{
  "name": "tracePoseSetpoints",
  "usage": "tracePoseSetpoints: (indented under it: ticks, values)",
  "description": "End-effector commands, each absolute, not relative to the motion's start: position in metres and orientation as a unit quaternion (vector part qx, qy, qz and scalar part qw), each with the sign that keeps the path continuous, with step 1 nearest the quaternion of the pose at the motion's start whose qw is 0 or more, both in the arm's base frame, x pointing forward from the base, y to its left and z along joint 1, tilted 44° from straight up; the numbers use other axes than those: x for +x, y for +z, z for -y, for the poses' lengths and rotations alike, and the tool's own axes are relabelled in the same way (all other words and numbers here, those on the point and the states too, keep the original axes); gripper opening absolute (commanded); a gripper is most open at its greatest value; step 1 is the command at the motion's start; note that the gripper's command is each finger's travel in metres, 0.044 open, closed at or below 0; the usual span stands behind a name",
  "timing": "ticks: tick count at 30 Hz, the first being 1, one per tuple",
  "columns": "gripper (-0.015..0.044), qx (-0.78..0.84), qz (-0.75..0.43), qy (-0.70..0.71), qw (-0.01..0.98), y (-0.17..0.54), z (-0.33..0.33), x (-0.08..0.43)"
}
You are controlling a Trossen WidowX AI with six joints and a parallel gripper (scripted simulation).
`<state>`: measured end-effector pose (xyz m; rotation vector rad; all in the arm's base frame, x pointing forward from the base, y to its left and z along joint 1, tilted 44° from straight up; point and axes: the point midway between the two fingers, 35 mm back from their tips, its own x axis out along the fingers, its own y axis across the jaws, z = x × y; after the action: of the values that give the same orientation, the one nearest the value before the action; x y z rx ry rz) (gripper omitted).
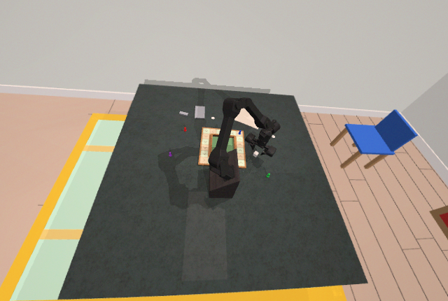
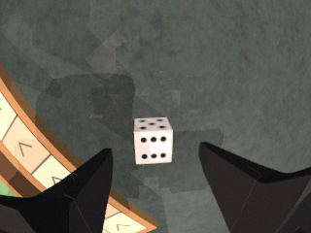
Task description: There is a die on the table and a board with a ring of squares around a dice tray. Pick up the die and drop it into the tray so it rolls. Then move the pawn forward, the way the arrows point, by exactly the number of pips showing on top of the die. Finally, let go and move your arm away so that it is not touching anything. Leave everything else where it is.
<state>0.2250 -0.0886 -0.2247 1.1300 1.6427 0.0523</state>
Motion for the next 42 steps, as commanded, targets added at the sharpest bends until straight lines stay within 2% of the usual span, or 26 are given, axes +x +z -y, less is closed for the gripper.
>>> tracePoseSetpoints:
  ticks: [1,14,20,27,30,42]
  values:
    - [0.0275,0.479,-0.692,0.021,0.54,-0.229,0.083,0.224]
    - [0.0275,0.48,-0.692,0.022,0.539,-0.242,0.069,0.225]
    - [0.0118,0.48,-0.692,0.022,0.539,-0.242,0.069,0.225]
    - [0.0071,0.48,-0.692,0.022,0.539,-0.242,0.069,0.225]
    - [0.0,0.48,-0.692,0.021,0.539,-0.238,0.073,0.226]
    - [0.0,0.478,-0.692,0.019,0.54,-0.163,0.146,0.228]
